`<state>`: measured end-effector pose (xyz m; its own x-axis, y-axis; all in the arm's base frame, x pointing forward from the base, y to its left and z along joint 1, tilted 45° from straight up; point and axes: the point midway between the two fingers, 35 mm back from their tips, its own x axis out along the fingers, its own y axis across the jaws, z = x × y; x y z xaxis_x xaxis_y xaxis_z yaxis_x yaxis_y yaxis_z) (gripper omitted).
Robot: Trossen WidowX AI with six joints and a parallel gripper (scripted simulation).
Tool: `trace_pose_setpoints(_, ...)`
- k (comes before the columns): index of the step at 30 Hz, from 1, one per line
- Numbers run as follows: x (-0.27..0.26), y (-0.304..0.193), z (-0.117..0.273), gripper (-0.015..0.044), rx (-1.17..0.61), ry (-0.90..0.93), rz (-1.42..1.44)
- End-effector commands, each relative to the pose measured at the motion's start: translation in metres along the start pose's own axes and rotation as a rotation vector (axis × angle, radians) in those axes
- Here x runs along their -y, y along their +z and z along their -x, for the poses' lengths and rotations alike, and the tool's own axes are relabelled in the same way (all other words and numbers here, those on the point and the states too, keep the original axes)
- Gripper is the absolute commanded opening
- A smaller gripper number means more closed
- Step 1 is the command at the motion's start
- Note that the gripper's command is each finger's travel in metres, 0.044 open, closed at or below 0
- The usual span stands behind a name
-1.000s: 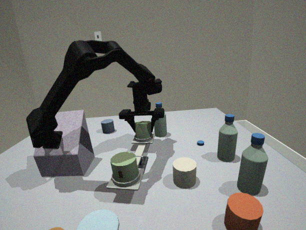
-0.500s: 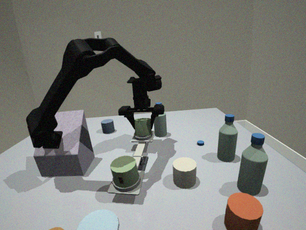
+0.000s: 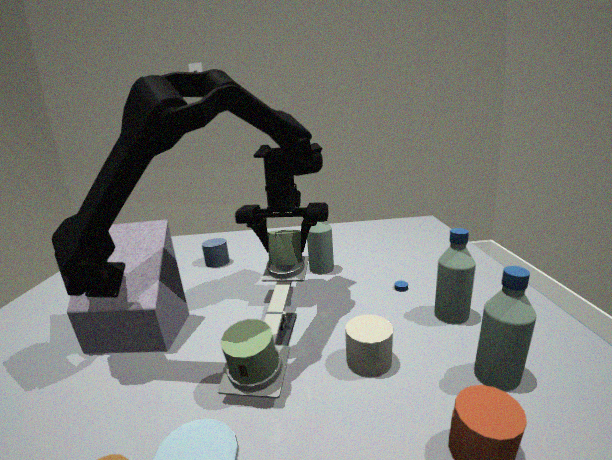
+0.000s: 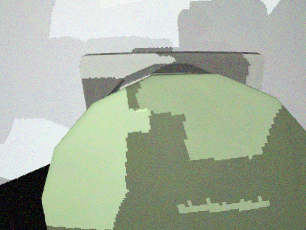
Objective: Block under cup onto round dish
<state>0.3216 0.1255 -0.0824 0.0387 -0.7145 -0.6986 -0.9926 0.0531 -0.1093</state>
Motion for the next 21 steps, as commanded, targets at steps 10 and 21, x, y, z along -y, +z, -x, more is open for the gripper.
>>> trace_pose_setpoints(10, 0.001, 0.009, 0.025, 0.0000, 0.035, -0.015, -0.012)
trace_pose_setpoints(21, 0.000, 0.007, 0.039, 0.0000, 0.035, -0.015, -0.012)
